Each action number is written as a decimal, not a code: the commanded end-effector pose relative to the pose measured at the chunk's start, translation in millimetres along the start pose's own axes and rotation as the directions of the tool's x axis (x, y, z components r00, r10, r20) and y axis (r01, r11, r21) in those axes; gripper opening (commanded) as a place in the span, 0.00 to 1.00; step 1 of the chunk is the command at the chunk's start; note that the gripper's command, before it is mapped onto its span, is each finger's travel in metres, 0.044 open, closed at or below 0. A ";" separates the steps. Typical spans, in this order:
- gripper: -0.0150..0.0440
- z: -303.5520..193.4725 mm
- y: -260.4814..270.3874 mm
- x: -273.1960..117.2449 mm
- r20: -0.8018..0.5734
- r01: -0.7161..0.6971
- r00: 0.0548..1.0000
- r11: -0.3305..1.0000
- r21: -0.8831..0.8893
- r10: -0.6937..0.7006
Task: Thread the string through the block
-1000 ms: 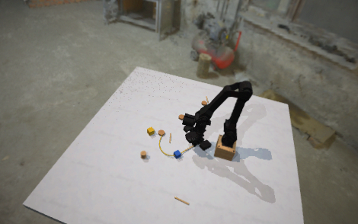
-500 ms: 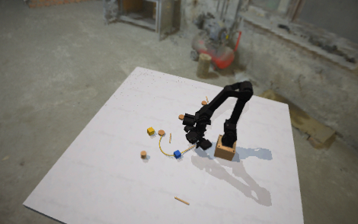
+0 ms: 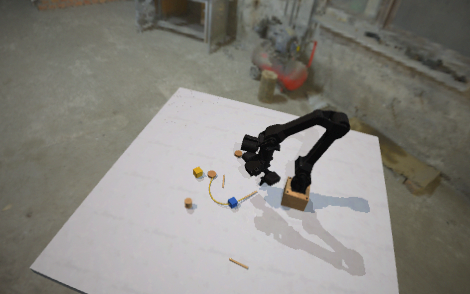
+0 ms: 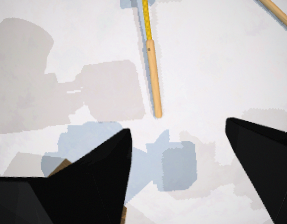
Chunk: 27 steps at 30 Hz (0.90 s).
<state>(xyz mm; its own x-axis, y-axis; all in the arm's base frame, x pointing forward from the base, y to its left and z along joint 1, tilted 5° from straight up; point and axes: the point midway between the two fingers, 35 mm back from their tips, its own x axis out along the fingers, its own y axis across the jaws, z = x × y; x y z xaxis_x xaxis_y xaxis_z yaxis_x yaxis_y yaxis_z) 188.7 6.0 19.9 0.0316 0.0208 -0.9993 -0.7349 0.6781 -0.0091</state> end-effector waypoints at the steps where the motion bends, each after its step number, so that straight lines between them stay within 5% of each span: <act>1: 0.88 -0.1 -0.1 0.6 -0.001 0.000 1.000 1.000 0.000 0.000; 4: 1.00 2.4 -0.9 -18.8 0.000 0.000 1.000 1.000 0.001 0.000; 27: 1.00 3.5 -1.5 -25.0 0.001 0.001 1.000 1.000 -0.005 -0.001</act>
<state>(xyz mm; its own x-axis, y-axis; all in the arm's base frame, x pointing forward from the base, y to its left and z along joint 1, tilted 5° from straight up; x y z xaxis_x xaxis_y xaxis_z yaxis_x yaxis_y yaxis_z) 191.3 7.0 45.0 0.0331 0.0209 -0.9992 -0.7380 0.6748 -0.0103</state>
